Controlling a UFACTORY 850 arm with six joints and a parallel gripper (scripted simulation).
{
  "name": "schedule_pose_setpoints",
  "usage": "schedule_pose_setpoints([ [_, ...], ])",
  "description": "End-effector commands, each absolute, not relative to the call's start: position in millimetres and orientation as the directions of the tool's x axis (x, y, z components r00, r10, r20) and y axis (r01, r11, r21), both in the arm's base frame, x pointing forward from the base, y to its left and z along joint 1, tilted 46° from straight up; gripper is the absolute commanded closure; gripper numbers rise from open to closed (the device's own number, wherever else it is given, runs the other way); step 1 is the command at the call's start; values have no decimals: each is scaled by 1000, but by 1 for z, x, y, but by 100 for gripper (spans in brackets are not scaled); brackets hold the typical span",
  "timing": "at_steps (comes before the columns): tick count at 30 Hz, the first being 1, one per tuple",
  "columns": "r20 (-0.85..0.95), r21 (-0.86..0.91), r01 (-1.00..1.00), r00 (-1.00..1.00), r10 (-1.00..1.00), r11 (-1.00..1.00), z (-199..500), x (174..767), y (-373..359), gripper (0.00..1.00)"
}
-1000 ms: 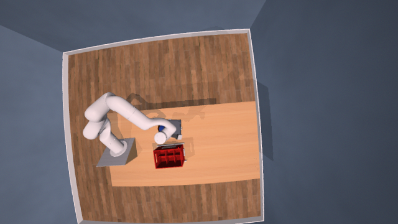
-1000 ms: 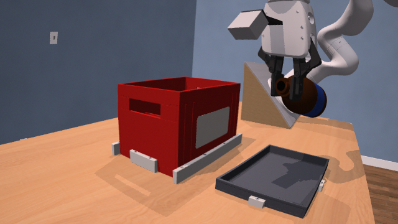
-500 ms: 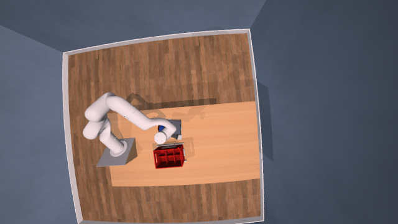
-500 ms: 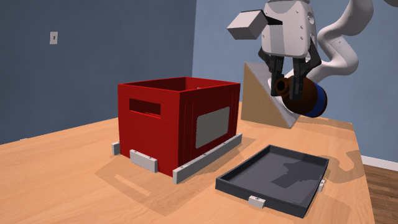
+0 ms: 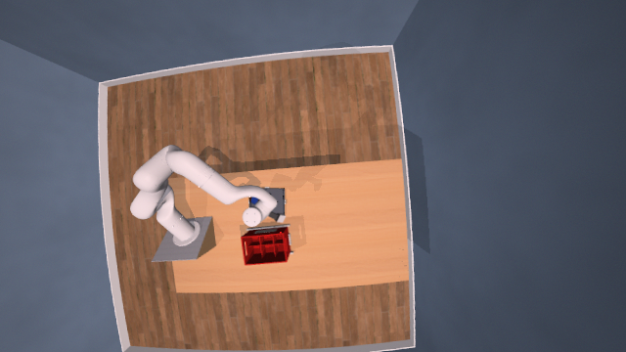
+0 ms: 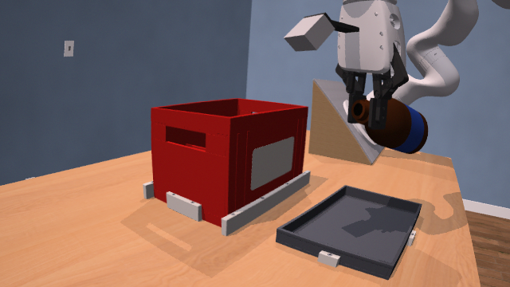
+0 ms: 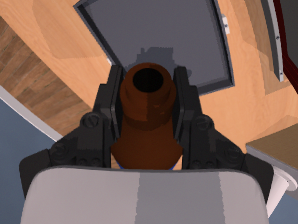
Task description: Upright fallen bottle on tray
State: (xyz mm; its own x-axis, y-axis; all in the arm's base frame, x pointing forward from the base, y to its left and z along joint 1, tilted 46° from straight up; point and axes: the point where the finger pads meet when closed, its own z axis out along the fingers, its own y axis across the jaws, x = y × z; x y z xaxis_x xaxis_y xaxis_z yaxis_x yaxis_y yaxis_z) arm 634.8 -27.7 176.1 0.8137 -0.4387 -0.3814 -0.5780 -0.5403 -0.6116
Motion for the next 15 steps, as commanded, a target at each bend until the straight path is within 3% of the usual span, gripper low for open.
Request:
schedule_pose_setpoints([
  [1, -411, -591, -618, 784, -466, -519, 177, 635, -28, 100],
  [15, -430, -577, -643, 764, -482, -504, 177, 635, -28, 100],
])
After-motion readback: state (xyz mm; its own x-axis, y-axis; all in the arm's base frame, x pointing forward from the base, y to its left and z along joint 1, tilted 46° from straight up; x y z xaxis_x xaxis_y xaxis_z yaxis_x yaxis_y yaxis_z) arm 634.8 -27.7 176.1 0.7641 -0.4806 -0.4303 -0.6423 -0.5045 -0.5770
